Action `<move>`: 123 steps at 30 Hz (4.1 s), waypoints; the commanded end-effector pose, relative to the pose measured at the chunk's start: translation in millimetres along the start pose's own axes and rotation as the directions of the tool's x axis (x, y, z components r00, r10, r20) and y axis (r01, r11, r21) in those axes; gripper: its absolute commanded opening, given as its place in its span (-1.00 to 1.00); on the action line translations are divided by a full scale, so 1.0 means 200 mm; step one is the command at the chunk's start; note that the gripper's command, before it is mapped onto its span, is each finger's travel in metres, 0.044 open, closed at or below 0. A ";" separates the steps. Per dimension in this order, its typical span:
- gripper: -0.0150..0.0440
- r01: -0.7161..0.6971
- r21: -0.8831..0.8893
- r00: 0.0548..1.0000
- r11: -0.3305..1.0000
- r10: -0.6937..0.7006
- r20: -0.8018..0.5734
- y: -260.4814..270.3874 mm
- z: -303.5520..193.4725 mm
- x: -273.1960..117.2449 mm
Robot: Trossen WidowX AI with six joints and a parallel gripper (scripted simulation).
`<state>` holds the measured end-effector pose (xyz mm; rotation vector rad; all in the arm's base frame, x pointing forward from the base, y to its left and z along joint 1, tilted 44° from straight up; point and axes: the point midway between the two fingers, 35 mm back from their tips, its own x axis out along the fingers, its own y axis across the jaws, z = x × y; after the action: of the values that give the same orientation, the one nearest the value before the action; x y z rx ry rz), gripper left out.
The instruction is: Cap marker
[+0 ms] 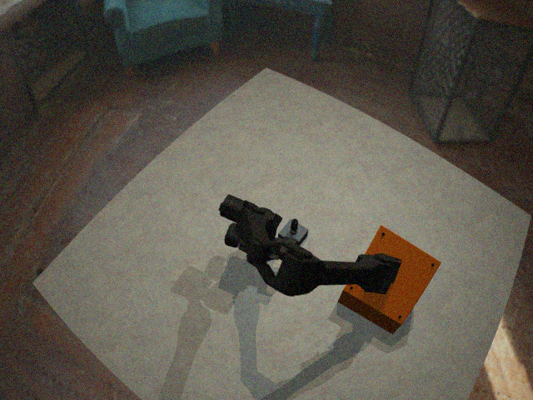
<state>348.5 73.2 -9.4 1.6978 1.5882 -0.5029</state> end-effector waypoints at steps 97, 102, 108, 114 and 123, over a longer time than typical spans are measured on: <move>-0.49 0.004 0.004 1.000 1.000 -0.004 0.012 -0.33 0.49 -0.43; -0.49 0.004 0.004 1.000 1.000 -0.004 0.011 -0.33 0.49 -0.39; -0.49 0.003 0.004 1.000 1.000 -0.003 0.010 -0.33 0.49 -0.34; -0.49 0.003 0.004 1.000 1.000 -0.003 0.009 -0.33 0.48 -0.29; -0.31 0.006 0.000 1.000 1.000 -0.006 0.012 -0.33 0.49 -0.30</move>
<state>294.6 -41.4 -46.1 1.6879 1.5855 -0.5155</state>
